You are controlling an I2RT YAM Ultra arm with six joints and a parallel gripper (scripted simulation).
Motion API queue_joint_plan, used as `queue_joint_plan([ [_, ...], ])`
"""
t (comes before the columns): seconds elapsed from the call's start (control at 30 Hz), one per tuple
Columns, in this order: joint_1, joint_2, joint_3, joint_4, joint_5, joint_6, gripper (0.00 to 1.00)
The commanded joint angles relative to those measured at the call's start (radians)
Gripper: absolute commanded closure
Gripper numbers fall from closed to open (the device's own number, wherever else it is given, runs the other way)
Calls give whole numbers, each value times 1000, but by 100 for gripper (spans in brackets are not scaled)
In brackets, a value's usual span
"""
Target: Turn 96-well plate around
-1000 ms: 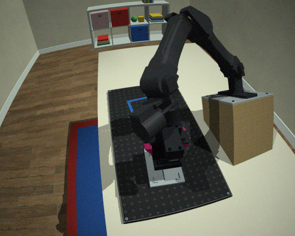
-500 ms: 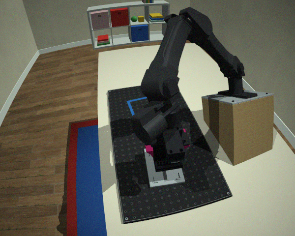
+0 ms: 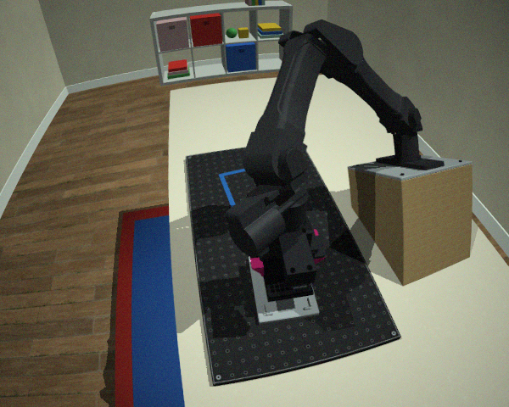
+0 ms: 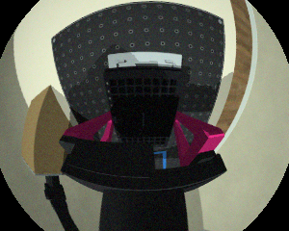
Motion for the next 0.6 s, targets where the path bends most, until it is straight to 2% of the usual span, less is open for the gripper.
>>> queue_joint_plan([
  [0.0,4,-5,1,25,0,-9,100],
  [0.57,-26,36,-21,104,7,-42,100],
])
